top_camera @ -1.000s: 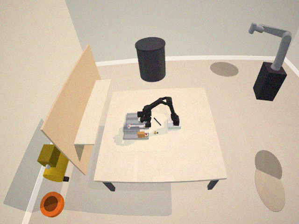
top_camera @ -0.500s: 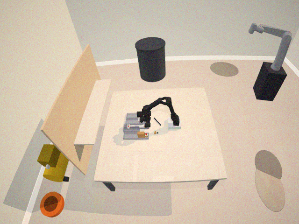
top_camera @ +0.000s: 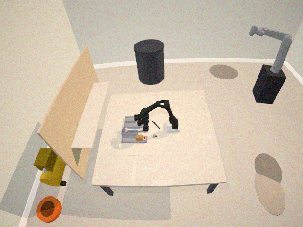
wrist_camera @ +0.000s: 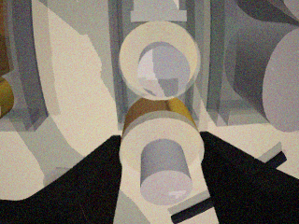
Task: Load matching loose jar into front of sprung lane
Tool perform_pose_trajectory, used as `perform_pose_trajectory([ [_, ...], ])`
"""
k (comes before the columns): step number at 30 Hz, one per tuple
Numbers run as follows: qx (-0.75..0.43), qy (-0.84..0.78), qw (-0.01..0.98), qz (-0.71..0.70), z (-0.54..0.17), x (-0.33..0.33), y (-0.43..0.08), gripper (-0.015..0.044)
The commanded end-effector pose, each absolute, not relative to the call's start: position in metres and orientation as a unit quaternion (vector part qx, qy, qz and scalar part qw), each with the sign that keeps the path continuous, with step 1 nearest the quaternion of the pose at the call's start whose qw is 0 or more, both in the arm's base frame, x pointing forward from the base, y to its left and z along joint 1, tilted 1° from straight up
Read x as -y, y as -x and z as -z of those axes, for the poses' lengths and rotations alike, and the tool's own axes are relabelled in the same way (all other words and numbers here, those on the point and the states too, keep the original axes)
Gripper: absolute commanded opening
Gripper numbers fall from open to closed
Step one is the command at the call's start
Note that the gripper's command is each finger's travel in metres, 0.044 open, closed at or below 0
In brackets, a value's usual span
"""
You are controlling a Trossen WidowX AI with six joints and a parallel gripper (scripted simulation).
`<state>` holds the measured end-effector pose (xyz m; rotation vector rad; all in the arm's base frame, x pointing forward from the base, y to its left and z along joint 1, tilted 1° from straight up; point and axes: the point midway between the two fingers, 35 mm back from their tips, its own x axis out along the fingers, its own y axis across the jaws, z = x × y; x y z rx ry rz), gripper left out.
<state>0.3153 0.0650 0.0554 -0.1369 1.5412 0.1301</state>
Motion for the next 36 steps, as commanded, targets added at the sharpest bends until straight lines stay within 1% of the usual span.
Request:
perform_pose_trajectory([
  [1, -0.686, 0.062, 0.722, -0.059, -0.058, -0.066, -0.324, 0.0],
  [36, -0.686, 0.062, 0.723, -0.059, -0.063, -0.068, -0.338, 0.0],
])
